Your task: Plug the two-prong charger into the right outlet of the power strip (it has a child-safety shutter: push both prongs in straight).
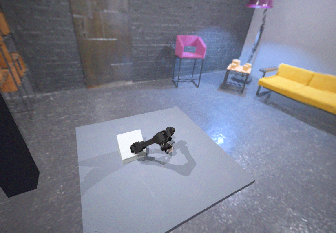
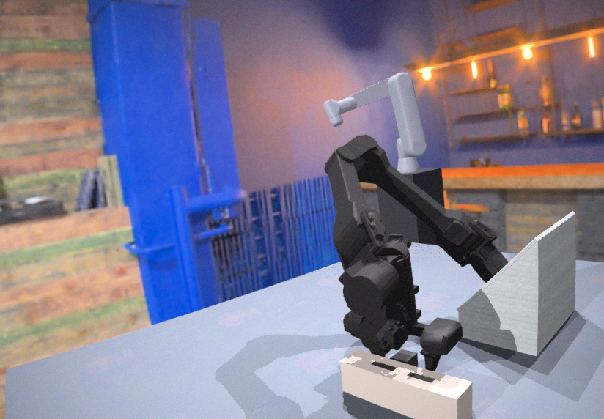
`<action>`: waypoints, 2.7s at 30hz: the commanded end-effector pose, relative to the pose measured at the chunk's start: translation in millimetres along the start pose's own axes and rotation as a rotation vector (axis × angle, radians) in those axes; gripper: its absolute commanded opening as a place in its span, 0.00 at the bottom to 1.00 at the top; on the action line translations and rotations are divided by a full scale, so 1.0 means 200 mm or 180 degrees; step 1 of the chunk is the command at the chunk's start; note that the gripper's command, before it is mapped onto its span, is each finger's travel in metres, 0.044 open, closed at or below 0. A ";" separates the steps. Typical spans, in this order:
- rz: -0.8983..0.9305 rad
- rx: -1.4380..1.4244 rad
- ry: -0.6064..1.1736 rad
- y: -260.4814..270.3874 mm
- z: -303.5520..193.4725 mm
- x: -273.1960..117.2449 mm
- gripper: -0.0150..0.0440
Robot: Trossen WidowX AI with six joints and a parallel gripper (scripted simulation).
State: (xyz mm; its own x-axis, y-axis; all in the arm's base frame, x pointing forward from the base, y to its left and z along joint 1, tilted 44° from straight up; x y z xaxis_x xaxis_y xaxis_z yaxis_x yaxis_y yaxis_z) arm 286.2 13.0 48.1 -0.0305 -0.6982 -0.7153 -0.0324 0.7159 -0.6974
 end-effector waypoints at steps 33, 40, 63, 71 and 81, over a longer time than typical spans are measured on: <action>-0.0007 0.0031 -0.0026 -0.01 -0.14 0.01 1.00; -0.0008 0.0030 -0.0025 -0.01 -0.18 0.01 1.00; -0.0008 0.0027 -0.0022 -0.02 -0.32 0.03 1.00; 0.0058 -0.0008 -0.0995 -0.02 -0.36 -0.16 1.00; 0.0155 0.0016 -0.1935 -0.03 -0.46 -0.30 1.00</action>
State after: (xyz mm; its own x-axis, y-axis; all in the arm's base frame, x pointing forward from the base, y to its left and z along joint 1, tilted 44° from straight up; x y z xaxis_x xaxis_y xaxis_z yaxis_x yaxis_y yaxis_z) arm 201.7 48.3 96.1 0.4963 -0.5613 -0.6623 -0.0382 0.7480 -0.6626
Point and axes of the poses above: the point midway between the two fingers, 35 mm back from their tips, its own x axis out along the fingers, its own y axis across the jaws, z = x × y, the point moved 8 cm from there along -x, back along the fingers, and after that the axes turned 5 degrees about x, right-handed, at the moved point
